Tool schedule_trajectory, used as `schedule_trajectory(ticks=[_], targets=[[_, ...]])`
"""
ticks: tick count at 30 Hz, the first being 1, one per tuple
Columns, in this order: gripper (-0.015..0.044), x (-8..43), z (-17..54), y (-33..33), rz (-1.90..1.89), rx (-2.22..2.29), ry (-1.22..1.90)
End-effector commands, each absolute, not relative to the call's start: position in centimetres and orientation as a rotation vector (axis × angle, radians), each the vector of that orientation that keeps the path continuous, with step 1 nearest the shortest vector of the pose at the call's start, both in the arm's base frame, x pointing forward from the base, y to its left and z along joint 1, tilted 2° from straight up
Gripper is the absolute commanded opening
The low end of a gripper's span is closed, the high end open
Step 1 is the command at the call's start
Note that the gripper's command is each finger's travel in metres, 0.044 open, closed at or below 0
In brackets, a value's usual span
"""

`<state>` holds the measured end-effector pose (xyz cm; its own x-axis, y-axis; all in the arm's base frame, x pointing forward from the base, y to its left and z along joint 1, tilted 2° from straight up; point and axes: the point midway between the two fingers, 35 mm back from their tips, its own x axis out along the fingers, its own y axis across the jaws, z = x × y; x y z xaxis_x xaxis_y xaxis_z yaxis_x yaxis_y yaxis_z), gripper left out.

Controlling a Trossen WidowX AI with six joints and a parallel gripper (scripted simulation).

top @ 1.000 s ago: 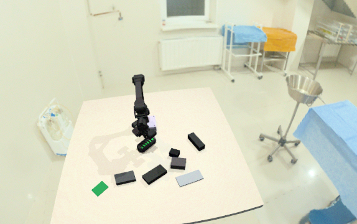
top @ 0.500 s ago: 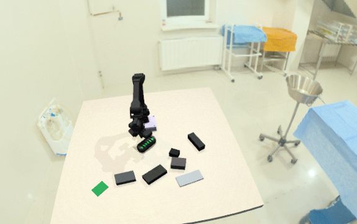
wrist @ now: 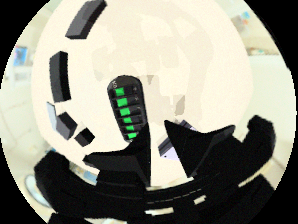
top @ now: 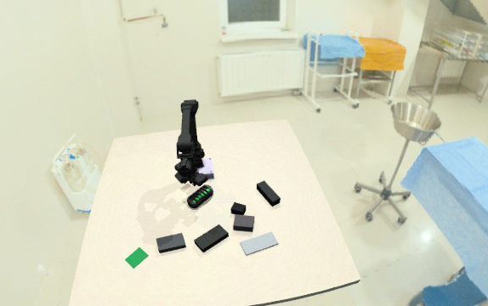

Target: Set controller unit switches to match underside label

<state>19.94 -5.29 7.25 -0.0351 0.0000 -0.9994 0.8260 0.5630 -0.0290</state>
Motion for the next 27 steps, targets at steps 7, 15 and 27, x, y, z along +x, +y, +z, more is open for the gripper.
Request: schedule_trajectory(ticks=[7,15,27], targets=[[0.0263,20.34,9.94,-5.37,-0.768,0.751,1.439],[0.0053,20.34,9.94,-5.37,-0.768,0.751,1.439],[0.0,20.34,9.94,-5.37,-0.768,0.751,1.439]])
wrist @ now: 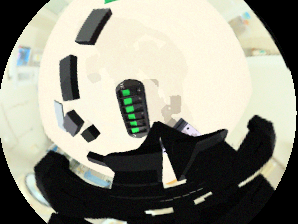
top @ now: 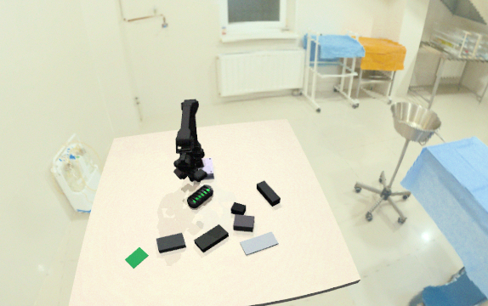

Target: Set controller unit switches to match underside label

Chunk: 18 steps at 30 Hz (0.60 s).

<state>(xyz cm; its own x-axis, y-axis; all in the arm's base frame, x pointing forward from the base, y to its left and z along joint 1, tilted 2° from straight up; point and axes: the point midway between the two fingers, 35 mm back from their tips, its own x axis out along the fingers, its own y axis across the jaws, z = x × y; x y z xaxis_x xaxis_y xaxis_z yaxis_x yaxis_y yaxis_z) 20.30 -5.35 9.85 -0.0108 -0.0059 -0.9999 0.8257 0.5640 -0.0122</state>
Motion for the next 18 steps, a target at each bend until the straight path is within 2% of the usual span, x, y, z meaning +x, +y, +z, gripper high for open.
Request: schedule_trajectory(ticks=[1,18], targets=[[0.0,20.34,9.94,-5.37,-0.768,0.751,1.439],[0.044,20.3,9.85,-5.35,-0.766,0.75,1.442]])
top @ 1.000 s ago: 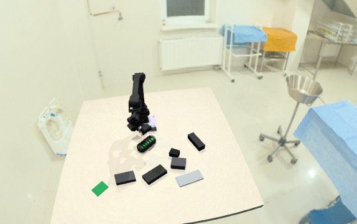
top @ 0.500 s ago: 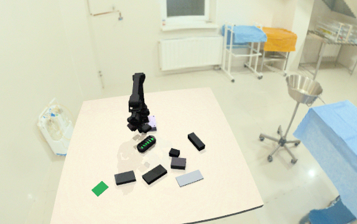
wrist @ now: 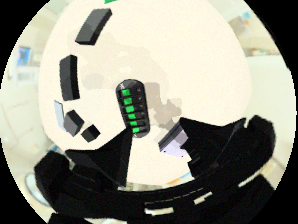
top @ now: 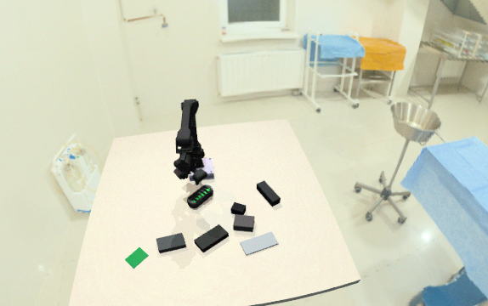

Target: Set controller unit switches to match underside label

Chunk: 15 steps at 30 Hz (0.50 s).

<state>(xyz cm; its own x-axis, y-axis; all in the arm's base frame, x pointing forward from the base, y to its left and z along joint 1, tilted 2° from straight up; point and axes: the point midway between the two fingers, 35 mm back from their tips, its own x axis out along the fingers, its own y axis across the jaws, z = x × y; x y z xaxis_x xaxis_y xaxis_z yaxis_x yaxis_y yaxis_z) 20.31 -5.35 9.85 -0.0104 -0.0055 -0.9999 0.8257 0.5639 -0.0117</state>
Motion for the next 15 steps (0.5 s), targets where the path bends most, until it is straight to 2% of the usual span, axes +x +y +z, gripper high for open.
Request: schedule_trajectory(ticks=[1,2,10,15], targets=[[0.044,20.3,9.8,-5.4,-0.766,0.75,1.442],[0.044,20.3,9.8,-5.4,-0.766,0.75,1.442],[0.023,20.3,17.1,-5.3,-0.766,0.75,1.442],[0.0099,20.2,17.8,-5.2,-0.766,0.75,1.442]])
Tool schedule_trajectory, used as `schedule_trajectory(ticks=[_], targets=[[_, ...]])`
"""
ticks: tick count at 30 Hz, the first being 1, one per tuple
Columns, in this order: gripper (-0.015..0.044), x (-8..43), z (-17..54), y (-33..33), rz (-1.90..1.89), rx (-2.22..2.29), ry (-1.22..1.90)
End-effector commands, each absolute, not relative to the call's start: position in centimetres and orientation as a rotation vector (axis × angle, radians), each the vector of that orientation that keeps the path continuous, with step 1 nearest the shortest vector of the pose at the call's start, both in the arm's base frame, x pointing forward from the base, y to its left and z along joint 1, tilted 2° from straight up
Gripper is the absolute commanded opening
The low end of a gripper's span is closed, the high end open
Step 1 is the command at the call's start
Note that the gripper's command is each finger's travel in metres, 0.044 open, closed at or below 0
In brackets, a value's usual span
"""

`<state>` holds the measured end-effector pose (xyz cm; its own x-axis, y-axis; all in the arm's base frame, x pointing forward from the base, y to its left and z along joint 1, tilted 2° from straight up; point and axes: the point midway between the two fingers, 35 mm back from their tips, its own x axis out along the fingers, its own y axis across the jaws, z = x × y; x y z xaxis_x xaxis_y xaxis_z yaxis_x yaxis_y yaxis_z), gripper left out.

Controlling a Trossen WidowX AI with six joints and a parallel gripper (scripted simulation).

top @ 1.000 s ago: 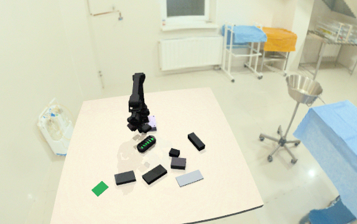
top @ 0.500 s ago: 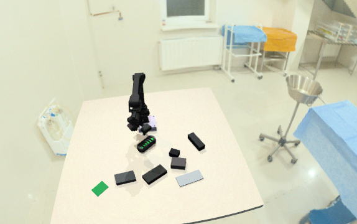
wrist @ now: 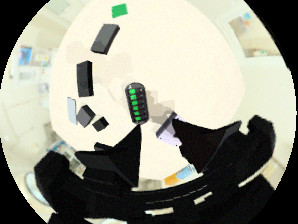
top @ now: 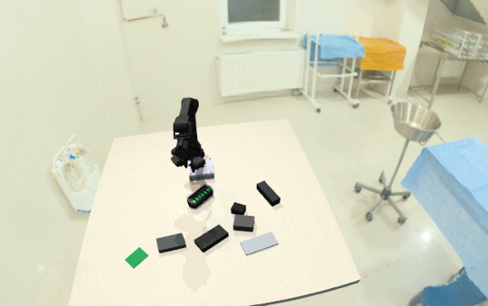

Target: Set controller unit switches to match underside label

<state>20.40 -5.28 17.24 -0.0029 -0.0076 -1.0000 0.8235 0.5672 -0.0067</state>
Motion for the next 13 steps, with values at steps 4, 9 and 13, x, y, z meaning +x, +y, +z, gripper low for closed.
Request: schedule_trajectory(ticks=[4,9,13], targets=[[0.0,20.23,17.82,-5.22,-0.766,0.75,1.442],[0.0,20.23,17.82,-5.22,-0.766,0.75,1.442],[0.0,20.23,17.82,-5.22,-0.766,0.75,1.442]])
